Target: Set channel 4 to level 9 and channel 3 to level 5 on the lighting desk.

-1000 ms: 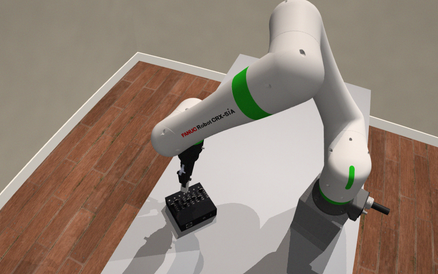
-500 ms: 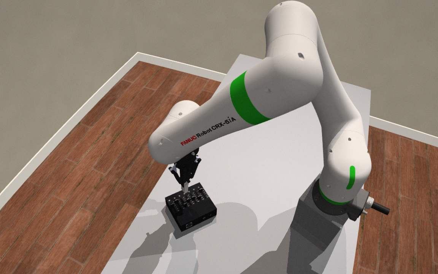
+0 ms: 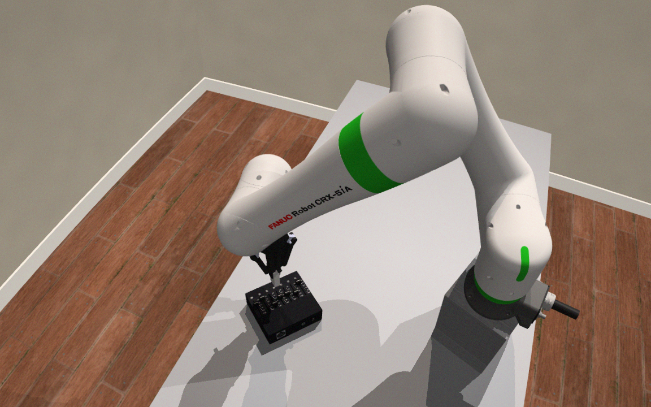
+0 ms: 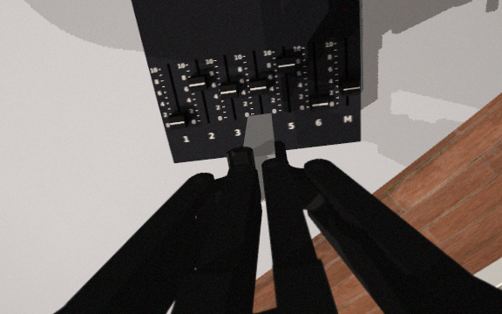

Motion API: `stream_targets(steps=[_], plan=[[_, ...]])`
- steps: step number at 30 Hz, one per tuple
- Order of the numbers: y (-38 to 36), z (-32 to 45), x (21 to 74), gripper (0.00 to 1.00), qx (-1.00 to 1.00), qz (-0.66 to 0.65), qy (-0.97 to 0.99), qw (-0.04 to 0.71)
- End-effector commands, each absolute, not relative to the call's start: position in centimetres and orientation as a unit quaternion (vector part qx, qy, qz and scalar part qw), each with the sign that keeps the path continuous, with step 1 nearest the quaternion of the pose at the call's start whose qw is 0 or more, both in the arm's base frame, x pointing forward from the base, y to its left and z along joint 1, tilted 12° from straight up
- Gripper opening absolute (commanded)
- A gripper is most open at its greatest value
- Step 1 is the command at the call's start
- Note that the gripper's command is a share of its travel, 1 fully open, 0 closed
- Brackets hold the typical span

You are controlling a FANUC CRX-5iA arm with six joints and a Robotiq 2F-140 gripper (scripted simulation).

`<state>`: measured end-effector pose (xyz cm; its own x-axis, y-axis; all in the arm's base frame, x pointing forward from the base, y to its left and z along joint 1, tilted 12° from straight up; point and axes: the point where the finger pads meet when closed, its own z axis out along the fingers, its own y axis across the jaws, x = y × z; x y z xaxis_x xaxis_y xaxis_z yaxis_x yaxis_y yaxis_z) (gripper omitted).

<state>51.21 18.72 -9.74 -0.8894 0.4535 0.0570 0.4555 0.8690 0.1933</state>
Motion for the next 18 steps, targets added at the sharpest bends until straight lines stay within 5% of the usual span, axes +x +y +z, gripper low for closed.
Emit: stream_targets(steps=[1,18], plan=[[18.71,-9.73,51.23,0.0,-0.235,-0.101,-0.967,0.005],[18.77,-10.01,51.24,0.0,-0.235,-0.101,-0.967,0.005]])
